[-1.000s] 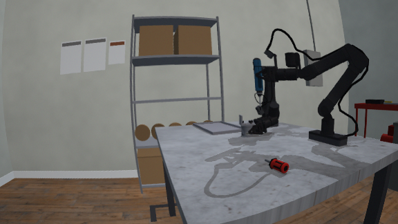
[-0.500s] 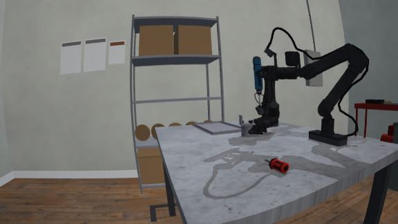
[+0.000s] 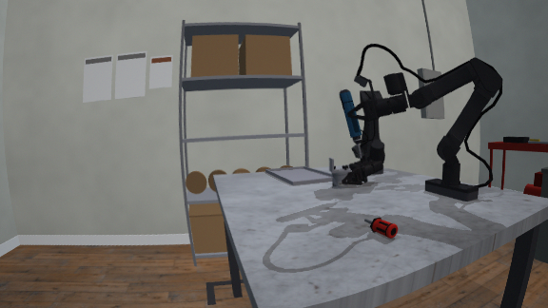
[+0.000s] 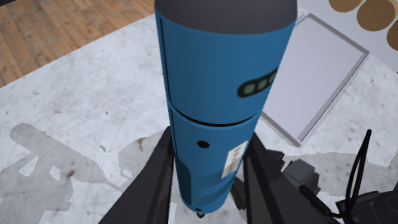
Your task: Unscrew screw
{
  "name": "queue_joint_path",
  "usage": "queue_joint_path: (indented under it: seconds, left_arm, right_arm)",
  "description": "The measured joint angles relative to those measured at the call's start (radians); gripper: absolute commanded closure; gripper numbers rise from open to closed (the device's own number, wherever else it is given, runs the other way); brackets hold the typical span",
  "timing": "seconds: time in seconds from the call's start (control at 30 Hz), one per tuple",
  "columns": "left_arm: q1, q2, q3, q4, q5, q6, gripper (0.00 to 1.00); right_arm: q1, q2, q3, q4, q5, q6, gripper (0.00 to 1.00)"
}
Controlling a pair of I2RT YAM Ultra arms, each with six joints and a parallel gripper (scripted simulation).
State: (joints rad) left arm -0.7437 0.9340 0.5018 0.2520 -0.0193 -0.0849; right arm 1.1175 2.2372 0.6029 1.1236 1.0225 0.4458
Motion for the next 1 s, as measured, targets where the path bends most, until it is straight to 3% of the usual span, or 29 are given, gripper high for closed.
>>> queue_joint_path:
  seconds: [1.0]
  left_arm:
    - [0.209, 0.097, 0.101, -0.245, 0.005, -0.162, 0.58]
  right_arm:
    - [0.0, 0.0, 0.0, 0.0, 0.0, 0.0, 0.41]
